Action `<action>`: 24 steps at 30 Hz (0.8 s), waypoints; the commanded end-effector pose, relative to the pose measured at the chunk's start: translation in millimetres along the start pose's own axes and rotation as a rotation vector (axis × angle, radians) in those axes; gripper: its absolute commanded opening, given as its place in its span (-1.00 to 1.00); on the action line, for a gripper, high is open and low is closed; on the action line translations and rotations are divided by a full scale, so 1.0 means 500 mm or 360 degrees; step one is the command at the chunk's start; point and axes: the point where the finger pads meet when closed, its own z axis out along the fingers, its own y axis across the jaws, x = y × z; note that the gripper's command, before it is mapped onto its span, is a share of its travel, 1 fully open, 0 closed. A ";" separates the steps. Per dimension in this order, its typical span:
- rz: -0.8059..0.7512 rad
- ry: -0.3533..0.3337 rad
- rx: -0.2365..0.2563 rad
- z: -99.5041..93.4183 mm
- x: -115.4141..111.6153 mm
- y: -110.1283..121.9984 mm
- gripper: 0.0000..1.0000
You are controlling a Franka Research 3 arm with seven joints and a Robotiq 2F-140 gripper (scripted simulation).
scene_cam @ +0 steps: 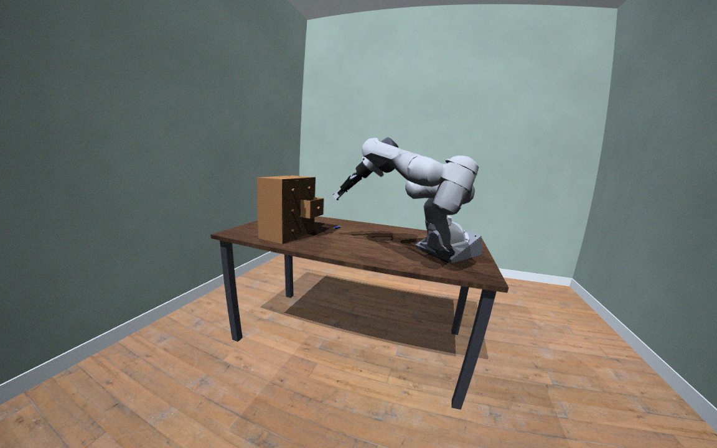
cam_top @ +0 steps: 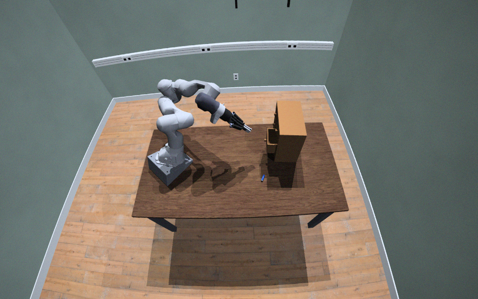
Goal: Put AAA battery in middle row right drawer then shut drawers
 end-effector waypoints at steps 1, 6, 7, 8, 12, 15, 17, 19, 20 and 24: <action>-0.0019 -0.0007 -0.0001 0.010 -0.012 0.001 -0.75; -0.0019 -0.0007 -0.0001 0.029 -0.031 0.001 -0.75; -0.0019 -0.0007 -0.0001 0.033 -0.036 0.001 -0.75; -0.0019 -0.0007 -0.0001 0.038 -0.040 0.001 -0.75; -0.0019 -0.0007 -0.0001 0.053 -0.056 0.002 -0.75; -0.0019 -0.0007 -0.0001 0.064 -0.067 0.002 -0.75; -0.0019 -0.0007 -0.0001 0.075 -0.078 0.002 -0.75; -0.0019 -0.0007 -0.0001 0.087 -0.090 0.002 -0.75; -0.0019 -0.0007 -0.0001 0.093 -0.096 0.002 -0.75; -0.0019 -0.0007 -0.0001 0.116 -0.120 0.002 -0.75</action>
